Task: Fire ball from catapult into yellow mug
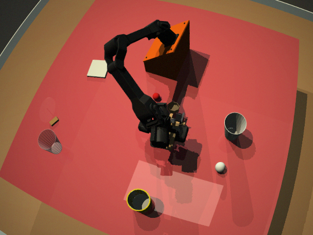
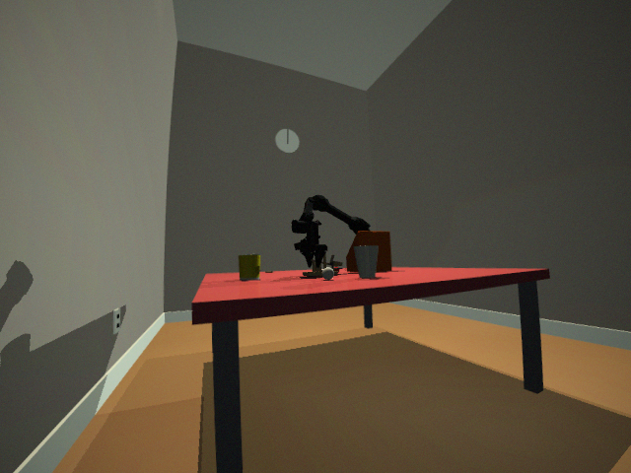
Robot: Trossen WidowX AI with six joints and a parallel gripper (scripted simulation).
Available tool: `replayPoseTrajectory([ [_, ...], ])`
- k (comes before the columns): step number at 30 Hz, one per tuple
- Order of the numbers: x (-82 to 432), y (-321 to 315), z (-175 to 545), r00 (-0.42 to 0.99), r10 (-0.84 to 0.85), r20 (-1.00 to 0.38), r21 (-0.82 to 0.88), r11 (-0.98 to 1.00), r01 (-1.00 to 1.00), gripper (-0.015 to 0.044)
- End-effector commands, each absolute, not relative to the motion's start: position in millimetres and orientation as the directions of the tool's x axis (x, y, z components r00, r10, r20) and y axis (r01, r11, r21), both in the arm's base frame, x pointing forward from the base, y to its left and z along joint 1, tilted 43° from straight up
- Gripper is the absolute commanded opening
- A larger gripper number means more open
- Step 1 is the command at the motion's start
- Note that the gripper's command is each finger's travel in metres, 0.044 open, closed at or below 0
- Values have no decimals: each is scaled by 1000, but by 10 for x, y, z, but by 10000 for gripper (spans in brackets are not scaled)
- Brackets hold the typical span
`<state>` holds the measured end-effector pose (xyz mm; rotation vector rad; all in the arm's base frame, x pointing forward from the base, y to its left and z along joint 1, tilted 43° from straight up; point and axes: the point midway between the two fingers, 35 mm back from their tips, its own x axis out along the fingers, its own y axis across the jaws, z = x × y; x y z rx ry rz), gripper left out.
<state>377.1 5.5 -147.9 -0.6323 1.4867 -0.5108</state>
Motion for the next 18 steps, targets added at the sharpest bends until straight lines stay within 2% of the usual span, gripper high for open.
replayPoseTrajectory([
  [1,3753,3,-1533,31,-671,-741,-671,737,-76,440],
  [3,3753,1,-1535,31,-671,-741,-671,737,-76,440],
  [15,3766,25,-1507,31,-668,-744,-668,741,-69,125],
  [18,3766,25,-1507,31,-668,-744,-668,741,-69,105],
])
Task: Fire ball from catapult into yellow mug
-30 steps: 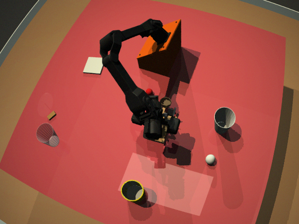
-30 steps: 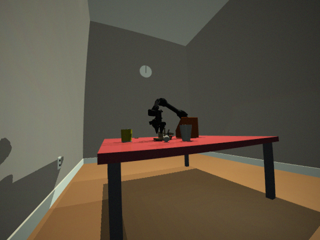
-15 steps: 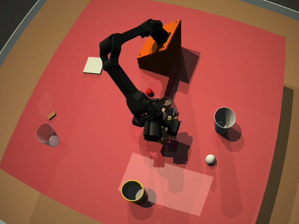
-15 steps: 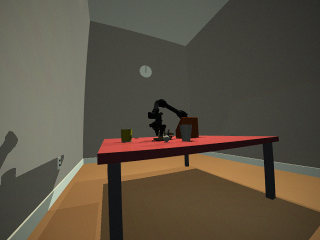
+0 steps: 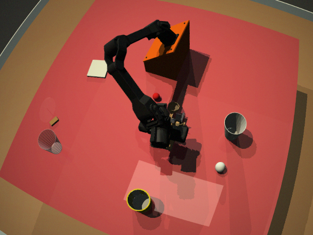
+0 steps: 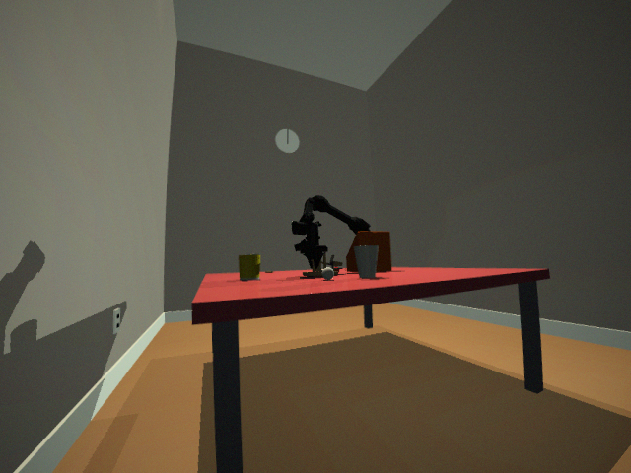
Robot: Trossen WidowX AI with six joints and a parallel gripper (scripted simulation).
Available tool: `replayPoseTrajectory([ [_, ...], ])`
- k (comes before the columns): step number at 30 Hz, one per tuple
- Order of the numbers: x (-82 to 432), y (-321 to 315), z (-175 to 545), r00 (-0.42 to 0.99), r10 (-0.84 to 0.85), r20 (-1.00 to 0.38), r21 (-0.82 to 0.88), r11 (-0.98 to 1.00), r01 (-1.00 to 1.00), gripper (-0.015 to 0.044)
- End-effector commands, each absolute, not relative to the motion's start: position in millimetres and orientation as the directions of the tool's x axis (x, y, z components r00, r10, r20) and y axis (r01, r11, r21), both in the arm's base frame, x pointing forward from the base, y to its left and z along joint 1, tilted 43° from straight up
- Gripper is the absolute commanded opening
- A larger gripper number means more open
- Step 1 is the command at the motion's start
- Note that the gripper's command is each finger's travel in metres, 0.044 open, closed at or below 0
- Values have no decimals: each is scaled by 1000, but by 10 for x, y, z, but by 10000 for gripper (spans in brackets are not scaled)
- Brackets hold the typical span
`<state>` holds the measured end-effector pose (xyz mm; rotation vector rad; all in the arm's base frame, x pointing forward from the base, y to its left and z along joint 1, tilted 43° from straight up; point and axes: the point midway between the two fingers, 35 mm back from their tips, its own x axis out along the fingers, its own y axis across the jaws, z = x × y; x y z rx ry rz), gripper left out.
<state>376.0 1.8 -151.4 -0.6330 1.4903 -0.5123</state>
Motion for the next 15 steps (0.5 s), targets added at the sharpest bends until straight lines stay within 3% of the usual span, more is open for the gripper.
replayPoseTrajectory([
  [1,3766,25,-1507,31,-668,-744,-668,741,-69,98],
  [6,3757,288,-1226,30,-666,-746,-666,743,-69,0],
  [15,3762,350,-1164,31,-667,-744,-668,741,-74,0],
])
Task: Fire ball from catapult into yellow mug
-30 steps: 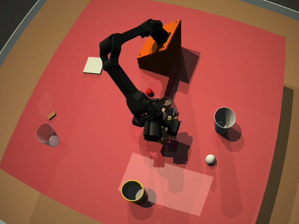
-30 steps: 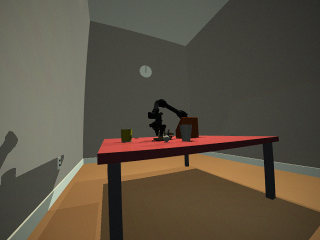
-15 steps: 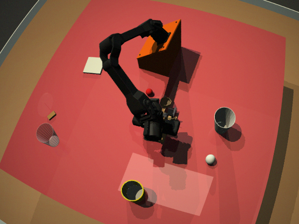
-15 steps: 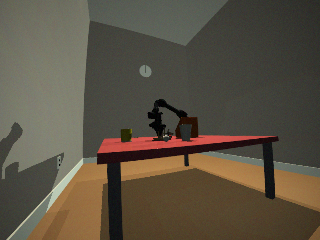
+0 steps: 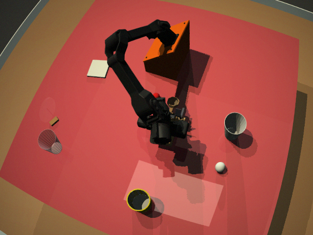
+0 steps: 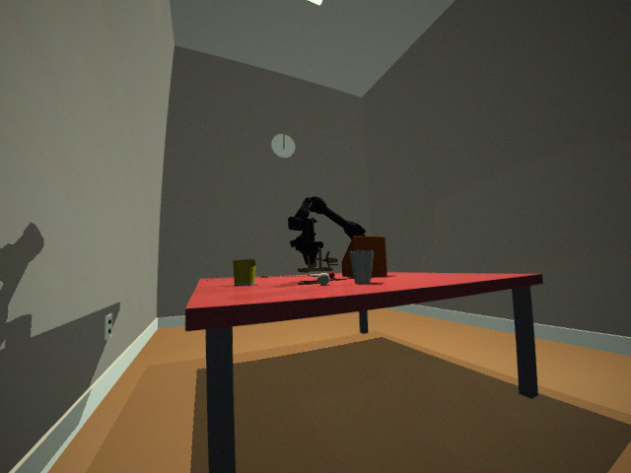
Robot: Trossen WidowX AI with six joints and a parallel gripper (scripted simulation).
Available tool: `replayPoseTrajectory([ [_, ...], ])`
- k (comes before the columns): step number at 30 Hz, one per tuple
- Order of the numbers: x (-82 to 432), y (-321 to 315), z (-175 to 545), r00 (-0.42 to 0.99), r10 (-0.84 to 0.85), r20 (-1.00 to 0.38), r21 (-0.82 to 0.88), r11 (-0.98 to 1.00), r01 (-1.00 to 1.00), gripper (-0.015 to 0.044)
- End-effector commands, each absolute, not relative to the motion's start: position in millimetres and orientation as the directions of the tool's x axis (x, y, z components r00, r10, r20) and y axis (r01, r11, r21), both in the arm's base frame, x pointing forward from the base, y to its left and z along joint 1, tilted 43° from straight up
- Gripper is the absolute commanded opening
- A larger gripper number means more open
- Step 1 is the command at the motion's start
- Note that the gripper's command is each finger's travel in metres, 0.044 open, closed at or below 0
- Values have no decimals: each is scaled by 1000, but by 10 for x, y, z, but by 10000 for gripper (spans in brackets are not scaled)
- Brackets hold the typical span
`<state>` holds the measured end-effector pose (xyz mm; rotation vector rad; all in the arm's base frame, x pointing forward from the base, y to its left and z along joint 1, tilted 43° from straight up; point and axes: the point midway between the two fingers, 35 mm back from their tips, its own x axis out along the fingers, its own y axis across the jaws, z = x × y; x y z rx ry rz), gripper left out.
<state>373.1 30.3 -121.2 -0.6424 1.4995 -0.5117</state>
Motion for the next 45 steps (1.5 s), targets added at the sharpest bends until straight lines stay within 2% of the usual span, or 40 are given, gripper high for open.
replayPoseTrajectory([
  [1,3763,343,-1172,31,-667,-744,-668,741,-74,0],
  [36,3776,31,-1498,22,-669,-743,-669,741,-68,0],
  [45,3776,31,-1498,22,-669,-743,-669,741,-68,236],
])
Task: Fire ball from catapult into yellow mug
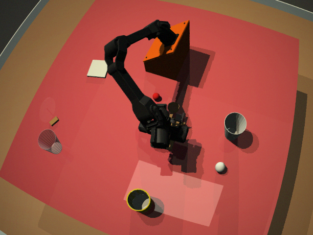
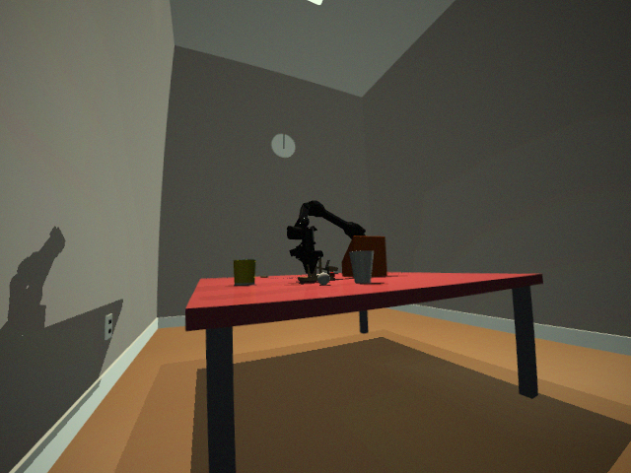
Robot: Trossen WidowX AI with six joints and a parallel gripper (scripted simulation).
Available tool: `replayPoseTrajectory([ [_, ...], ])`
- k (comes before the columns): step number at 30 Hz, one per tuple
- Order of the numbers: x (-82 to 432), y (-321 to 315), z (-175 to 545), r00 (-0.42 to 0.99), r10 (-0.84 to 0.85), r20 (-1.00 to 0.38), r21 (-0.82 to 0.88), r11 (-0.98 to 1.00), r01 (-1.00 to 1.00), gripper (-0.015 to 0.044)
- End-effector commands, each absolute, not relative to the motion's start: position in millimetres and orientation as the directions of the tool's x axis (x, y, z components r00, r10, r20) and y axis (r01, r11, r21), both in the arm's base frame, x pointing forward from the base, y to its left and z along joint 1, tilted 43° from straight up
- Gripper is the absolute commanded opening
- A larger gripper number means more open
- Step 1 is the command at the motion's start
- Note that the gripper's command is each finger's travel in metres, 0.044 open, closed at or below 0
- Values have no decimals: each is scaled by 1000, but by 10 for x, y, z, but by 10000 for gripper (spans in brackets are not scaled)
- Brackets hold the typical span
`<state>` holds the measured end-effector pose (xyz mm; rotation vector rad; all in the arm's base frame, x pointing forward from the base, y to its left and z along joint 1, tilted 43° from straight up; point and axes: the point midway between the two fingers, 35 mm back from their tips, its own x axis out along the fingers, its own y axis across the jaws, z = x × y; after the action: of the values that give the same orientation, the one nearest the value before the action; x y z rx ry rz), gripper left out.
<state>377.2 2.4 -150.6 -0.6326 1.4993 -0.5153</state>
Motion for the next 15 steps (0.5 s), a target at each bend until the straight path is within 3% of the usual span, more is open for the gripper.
replayPoseTrajectory([
  [1,3776,31,-1498,22,-669,-743,-669,741,-68,263],
  [8,3793,197,-1334,22,-666,-746,-666,743,-69,440],
  [15,3744,709,-763,20,-664,-747,-664,744,-71,440],
])
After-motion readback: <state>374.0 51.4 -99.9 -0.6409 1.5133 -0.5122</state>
